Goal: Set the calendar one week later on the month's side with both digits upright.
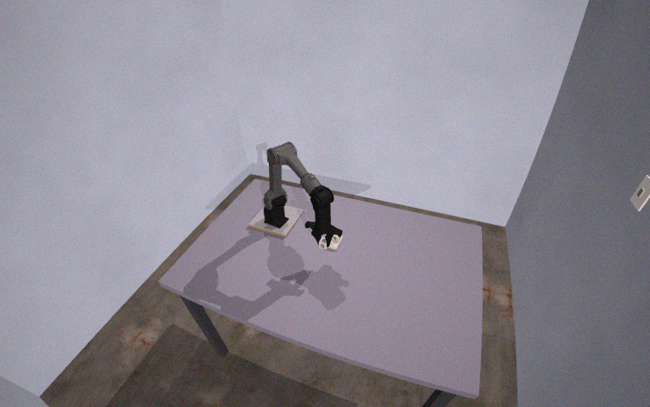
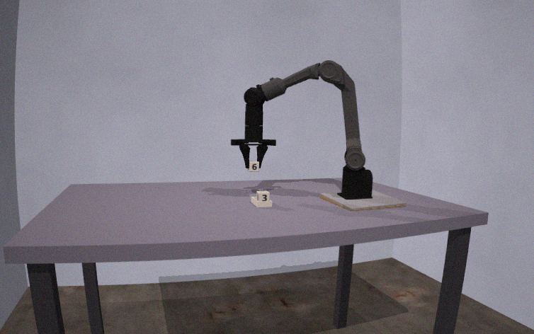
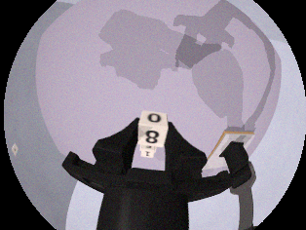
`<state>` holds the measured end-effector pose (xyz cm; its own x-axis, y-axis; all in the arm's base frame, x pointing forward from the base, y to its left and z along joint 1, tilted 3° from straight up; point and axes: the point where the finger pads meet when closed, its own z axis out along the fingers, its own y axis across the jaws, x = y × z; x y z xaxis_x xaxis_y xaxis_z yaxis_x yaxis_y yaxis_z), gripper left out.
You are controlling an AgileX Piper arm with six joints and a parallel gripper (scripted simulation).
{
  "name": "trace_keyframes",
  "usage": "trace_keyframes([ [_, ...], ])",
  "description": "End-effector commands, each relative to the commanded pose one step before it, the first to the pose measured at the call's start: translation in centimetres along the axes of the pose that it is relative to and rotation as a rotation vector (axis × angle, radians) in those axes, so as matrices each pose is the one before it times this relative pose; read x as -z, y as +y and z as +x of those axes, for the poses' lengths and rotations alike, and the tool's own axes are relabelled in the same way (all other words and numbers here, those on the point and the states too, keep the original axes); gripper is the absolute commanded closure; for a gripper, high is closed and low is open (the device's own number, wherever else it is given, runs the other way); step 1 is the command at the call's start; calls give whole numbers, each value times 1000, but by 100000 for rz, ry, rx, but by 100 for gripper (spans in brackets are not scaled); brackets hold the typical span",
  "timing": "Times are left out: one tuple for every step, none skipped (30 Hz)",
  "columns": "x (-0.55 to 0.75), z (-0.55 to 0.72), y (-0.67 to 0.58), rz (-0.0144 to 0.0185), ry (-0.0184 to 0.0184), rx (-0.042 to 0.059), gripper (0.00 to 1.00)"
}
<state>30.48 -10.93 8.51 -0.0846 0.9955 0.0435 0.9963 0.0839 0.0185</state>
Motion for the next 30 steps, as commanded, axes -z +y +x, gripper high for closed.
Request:
trace_keyframes([
  [868,-108,73,-335,-332,-106,63],
  [286,3,1,-1,3,7,63],
  [138,2,-4,146,76,-1,63],
  [0,0,0,0,0,0,63],
  [0,0,0,0,0,0,63],
  [-1,19,-39,272,141,-5,63],
  [82,-4,11,-61,-31,4,63],
  [20,-9,18,-110,-57,2,63],
  [-17,0,0,-15,-8,-2,63],
  [-3,2,-4,14,7,-1,63],
  [0,2,-3,15,8,0,63],
  [0,0,0,1,0,0,63],
  [0,0,0,0,0,0,63],
  [0,0,0,0,0,0,63],
  [36,152,11,-36,-18,-16,63],
  [64,655,20,121,58,-110,63],
  [150,1271,122,63,45,-268,63],
  [202,1761,93,4,48,-381,63],
  [211,1911,-24,-7,16,-404,63],
  [181,1683,-137,6,-34,-340,63],
  [0,0,0,0,0,0,63],
  [0,0,0,0,0,0,63],
  [124,1174,-141,-89,-44,-241,63],
  [59,573,-105,36,26,-127,63],
  [10,139,-10,-37,175,-91,63],
  [-79,-66,93,165,-88,65,63],
  [-16,-44,10,3,-24,44,63],
  [78,15,-28,-239,-9,-1,63],
  [31,12,-1,-89,0,-69,63],
  [-50,5,0,164,28,-22,63],
])
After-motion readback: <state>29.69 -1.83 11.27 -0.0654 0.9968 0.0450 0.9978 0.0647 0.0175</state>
